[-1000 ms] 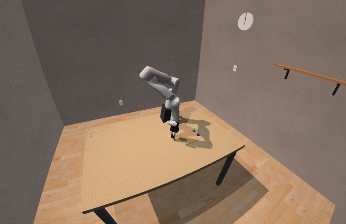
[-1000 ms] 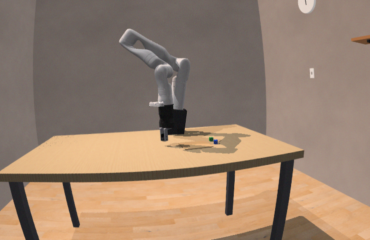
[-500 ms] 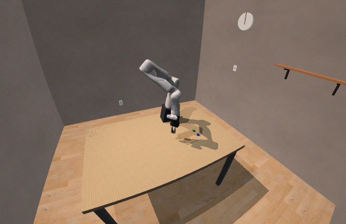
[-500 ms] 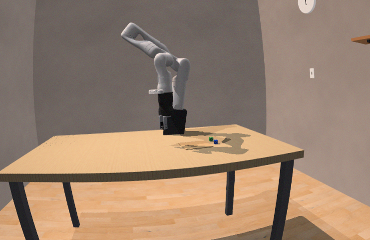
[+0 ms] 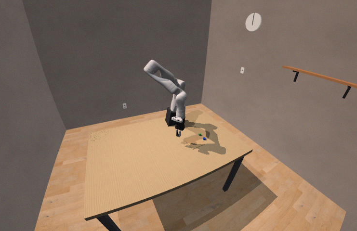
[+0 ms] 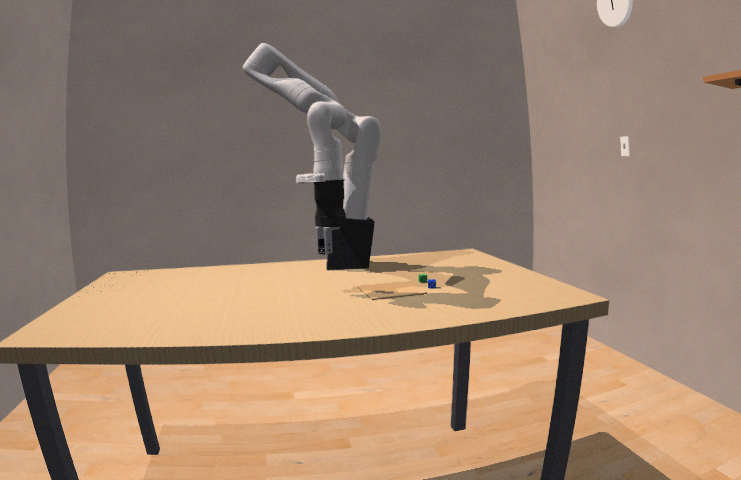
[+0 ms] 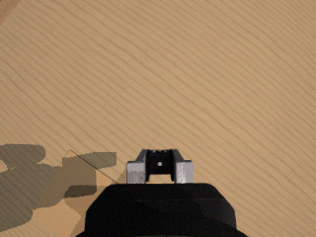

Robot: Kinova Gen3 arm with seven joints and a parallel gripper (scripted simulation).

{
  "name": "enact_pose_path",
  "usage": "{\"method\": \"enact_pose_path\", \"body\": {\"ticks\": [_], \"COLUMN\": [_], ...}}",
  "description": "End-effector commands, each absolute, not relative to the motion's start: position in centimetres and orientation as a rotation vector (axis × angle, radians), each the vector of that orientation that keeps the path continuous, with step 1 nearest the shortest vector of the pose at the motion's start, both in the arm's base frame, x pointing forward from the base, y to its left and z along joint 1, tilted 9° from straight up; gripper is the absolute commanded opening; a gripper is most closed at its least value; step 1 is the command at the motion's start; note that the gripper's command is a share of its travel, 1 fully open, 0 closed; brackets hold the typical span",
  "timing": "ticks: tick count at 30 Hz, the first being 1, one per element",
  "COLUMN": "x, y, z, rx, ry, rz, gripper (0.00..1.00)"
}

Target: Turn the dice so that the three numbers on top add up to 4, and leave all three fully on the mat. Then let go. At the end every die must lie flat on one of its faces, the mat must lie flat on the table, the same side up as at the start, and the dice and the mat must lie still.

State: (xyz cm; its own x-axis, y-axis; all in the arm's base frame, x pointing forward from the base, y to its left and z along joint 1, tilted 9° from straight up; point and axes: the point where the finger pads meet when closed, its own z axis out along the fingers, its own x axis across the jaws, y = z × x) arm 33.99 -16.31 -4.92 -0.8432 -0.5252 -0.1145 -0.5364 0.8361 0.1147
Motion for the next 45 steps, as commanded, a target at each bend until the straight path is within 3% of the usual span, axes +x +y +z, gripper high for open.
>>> {"method": "enact_pose_path", "body": {"ticks": [1, 16, 45], "x": [34.0, 34.5, 34.6], "y": [-16.4, -14.7, -3.7], "z": [-4.9, -4.5, -2.3], "rx": [-0.849, -0.746, -0.086], "ry": [2.935, 2.968, 3.089], "rz": [0.216, 0.218, 0.24], "gripper": [0.4, 0.4, 0.4]}}
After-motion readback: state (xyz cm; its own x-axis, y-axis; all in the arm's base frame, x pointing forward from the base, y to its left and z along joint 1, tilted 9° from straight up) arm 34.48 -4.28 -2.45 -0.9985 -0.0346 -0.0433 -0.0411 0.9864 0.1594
